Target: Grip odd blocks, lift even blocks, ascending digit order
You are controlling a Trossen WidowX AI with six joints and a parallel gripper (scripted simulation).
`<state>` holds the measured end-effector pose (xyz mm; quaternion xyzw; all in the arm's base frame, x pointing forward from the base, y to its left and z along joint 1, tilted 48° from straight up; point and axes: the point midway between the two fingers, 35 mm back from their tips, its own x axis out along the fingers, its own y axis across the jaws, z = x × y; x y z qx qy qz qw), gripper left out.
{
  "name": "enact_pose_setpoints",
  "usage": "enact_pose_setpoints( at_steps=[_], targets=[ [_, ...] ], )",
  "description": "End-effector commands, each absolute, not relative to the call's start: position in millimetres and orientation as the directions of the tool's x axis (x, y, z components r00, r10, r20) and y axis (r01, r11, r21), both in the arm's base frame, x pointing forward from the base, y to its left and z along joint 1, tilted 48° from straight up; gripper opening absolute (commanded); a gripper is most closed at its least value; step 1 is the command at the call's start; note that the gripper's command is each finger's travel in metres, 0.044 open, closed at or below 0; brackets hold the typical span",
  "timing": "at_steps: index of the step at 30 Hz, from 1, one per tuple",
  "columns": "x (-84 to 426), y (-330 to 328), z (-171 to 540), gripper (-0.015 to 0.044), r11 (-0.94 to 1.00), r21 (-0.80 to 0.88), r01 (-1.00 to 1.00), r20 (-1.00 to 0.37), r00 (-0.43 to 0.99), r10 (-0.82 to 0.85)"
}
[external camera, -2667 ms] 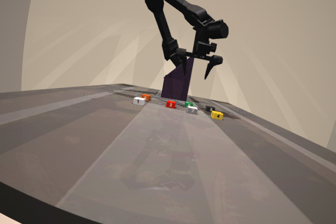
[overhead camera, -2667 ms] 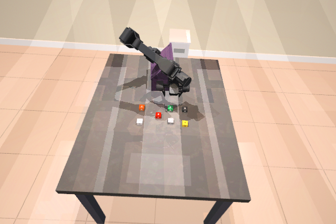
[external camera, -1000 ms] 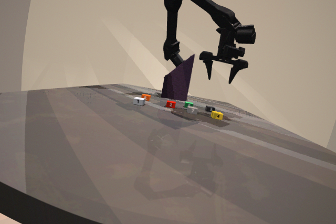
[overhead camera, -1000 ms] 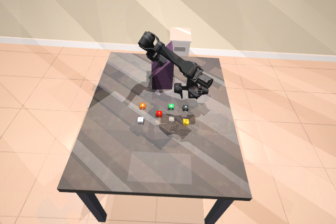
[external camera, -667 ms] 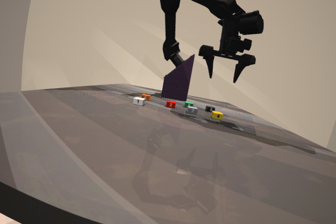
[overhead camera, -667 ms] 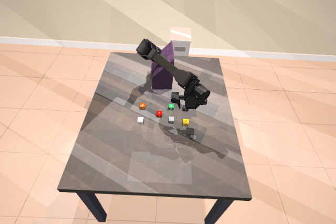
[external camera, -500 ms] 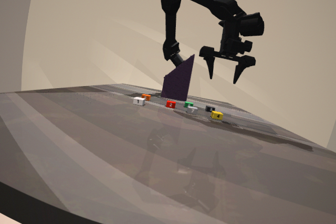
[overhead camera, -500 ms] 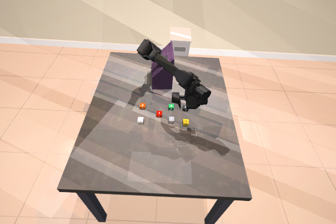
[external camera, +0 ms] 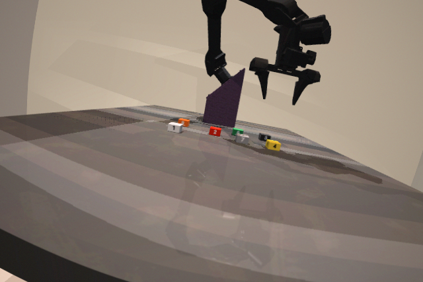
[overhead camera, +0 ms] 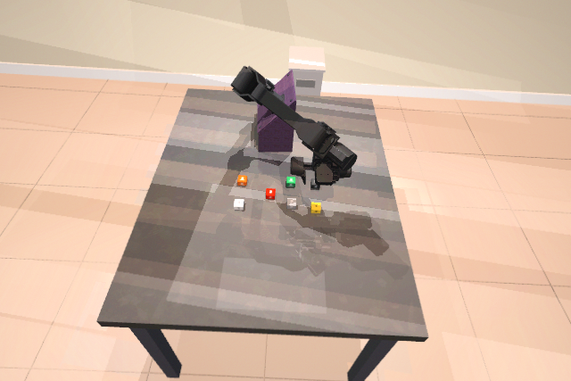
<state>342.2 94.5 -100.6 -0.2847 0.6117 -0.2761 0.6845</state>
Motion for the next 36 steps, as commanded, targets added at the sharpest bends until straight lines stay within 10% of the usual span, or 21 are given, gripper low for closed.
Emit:
enact_pose_setpoints(
  at_steps=[1, 36],
  targets=[
    [342, 72, -79, 0.04, 0.681, -0.731, 0.031, -0.676, 0.095, -0.73],
    [352, -34, 38, 0.04, 0.686, -0.728, 0.027, -0.681, 0.095, -0.726]
  ],
)
